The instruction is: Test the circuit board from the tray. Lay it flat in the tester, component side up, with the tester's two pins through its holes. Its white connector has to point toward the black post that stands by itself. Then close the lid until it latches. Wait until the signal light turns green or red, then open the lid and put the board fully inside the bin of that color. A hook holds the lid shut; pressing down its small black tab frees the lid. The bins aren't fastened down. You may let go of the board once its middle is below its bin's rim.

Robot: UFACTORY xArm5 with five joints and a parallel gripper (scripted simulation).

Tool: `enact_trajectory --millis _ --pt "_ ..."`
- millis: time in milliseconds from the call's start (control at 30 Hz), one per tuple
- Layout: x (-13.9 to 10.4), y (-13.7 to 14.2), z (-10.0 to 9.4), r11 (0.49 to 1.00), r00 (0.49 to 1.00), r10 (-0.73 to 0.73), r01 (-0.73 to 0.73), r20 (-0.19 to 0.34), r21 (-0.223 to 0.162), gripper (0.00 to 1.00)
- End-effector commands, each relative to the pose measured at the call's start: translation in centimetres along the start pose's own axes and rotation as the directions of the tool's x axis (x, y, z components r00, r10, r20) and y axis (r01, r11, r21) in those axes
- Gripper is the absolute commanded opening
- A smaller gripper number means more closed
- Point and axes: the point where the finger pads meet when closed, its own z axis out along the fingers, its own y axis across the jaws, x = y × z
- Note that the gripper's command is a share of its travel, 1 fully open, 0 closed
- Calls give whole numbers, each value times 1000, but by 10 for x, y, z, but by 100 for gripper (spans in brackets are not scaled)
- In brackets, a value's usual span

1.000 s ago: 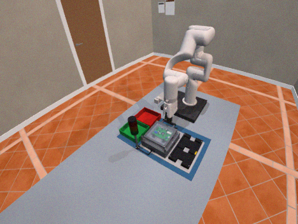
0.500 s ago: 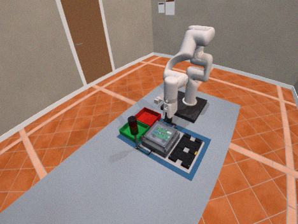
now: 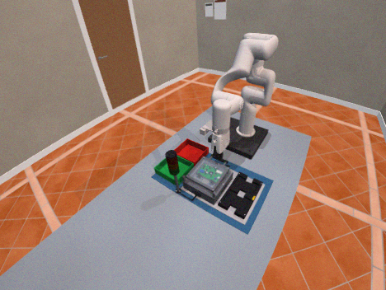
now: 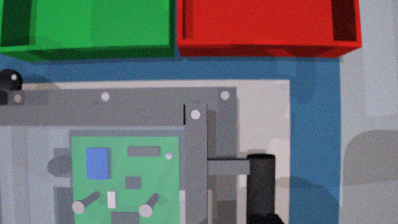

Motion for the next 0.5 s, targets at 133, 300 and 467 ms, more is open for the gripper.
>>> enact_trajectory --millis 133,300,467 --pt "0 -1 1 1000 1000 0 0 0 3 0" --pt "0 -1 2 1000 1000 0 0 0 3 0" --pt "0 -1 4 1000 1000 0 0 0 3 0"
